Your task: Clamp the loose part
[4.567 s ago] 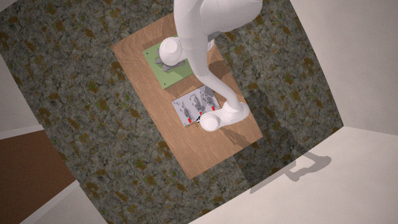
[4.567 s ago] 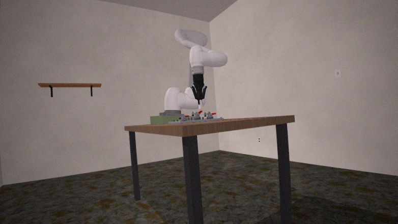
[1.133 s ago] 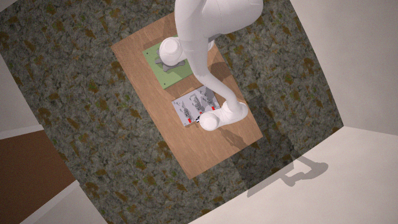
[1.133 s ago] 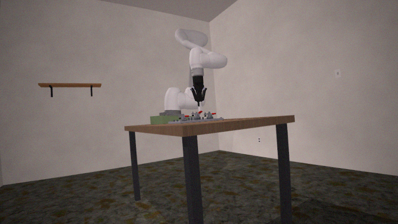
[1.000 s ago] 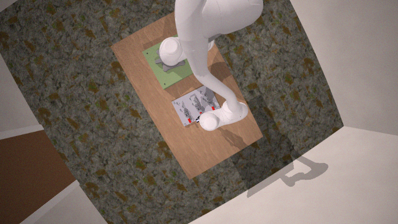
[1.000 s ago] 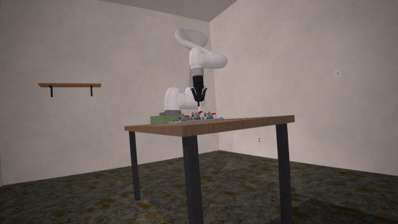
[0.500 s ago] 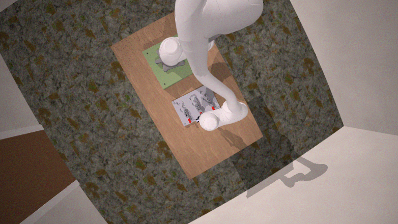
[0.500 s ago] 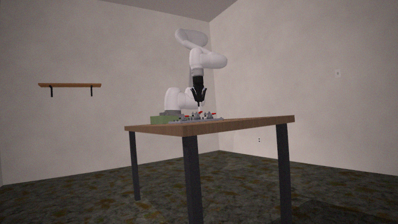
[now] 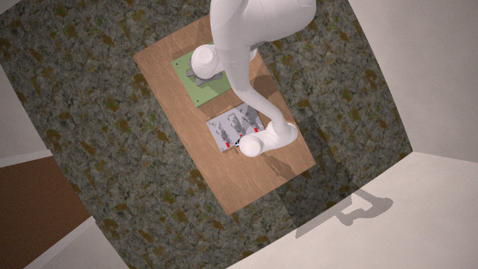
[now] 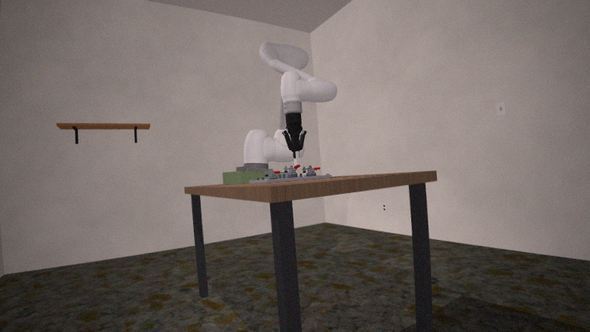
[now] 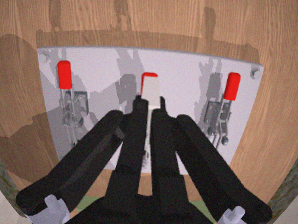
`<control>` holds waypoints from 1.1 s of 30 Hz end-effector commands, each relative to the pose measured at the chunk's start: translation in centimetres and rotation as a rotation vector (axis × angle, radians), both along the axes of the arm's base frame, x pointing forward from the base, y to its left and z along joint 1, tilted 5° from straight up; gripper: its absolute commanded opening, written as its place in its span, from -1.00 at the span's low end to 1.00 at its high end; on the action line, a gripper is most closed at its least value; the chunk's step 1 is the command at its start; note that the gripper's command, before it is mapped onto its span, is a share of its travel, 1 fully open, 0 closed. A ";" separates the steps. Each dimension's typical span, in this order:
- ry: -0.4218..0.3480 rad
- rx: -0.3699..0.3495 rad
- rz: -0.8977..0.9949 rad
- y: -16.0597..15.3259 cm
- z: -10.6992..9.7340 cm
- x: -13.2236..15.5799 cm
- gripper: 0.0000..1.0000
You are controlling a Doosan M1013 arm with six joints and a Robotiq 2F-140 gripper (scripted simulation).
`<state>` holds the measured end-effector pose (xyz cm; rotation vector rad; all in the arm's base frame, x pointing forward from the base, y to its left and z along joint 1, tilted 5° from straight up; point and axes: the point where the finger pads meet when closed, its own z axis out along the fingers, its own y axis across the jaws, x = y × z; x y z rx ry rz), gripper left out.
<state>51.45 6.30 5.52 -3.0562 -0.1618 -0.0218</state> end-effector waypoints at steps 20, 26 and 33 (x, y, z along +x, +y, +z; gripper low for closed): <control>0.003 0.002 -0.002 -0.1 -0.4 -0.1 -0.80; 0.003 0.002 -0.002 -0.1 -0.6 -0.1 -0.80; 0.003 0.002 -0.002 -0.1 -0.6 -0.1 -0.80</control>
